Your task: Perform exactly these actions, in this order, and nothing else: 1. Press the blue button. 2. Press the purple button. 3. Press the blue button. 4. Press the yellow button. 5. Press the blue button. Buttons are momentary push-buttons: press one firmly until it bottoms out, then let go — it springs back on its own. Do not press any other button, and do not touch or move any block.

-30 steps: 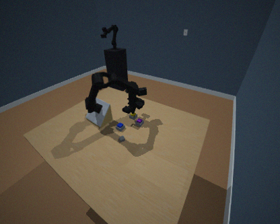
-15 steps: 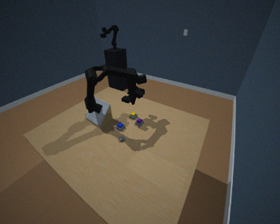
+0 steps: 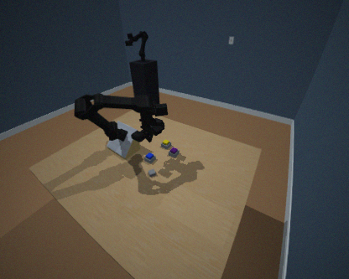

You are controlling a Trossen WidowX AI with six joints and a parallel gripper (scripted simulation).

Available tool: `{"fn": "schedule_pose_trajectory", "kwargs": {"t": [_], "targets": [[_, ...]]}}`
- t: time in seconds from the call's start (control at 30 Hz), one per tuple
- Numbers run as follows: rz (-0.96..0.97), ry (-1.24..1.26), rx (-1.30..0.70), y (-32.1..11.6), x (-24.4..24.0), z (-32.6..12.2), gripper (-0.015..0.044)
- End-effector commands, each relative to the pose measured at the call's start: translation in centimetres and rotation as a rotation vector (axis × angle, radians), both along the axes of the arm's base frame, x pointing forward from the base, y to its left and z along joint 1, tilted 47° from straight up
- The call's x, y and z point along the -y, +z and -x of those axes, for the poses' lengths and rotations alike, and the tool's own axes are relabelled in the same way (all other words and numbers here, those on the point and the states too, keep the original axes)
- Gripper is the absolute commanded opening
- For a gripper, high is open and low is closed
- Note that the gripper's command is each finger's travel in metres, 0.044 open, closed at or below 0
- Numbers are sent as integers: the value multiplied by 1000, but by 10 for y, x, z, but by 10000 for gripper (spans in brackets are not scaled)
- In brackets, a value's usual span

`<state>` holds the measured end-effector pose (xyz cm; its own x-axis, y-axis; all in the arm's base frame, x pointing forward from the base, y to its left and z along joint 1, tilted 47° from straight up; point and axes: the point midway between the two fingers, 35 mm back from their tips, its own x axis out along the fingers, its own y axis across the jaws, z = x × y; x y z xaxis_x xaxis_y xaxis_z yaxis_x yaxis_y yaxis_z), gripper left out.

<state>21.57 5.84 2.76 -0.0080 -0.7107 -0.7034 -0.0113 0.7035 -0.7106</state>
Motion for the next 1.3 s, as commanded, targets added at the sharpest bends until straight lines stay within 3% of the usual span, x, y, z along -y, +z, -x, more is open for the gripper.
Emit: {"fn": "schedule_pose_trajectory", "kwargs": {"t": [0.0,0.1,0.27,1.27], "targets": [[14,12,-15,5,10,5,20],[14,13,-15,3,12,5,20],[16,13,-14,-36,53,5,20],[18,12,-14,-60,80,6,20]]}}
